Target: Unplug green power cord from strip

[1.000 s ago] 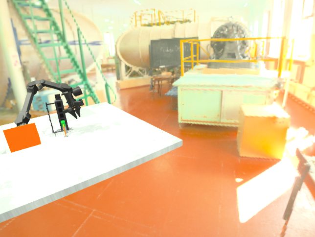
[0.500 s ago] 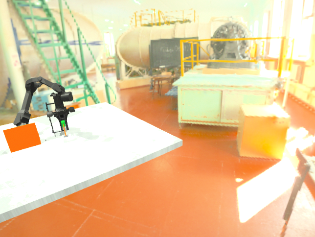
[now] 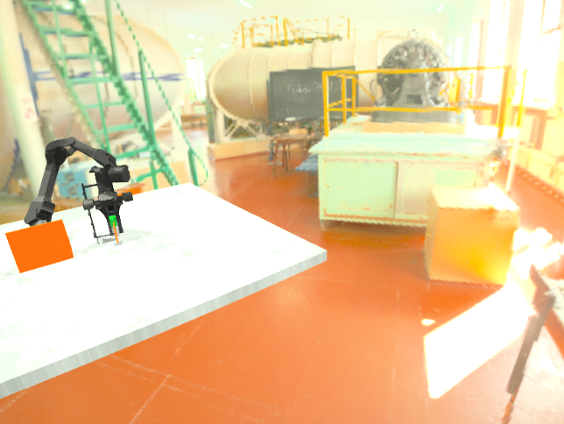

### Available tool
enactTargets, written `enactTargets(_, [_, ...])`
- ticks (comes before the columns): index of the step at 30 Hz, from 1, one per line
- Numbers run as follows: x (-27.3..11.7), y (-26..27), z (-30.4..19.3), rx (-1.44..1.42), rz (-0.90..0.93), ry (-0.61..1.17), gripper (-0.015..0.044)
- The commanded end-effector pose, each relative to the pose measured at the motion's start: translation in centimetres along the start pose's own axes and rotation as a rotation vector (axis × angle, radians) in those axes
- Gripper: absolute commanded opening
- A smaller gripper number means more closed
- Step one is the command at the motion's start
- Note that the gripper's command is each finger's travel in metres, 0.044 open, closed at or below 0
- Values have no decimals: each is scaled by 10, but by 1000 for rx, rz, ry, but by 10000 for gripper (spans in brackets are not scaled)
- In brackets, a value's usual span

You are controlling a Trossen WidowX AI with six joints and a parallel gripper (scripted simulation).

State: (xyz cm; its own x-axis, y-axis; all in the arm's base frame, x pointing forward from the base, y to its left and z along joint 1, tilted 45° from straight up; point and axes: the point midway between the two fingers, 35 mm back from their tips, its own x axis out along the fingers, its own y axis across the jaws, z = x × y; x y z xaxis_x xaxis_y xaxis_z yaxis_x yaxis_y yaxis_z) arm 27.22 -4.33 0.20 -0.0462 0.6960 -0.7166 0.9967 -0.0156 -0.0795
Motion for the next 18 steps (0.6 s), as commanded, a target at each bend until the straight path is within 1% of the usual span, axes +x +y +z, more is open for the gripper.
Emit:
enactTargets(1, [0, 0, -9, 5, 1, 3, 160])
enactTargets(18, [0, -2, -35, 5, 1, 5, 160])
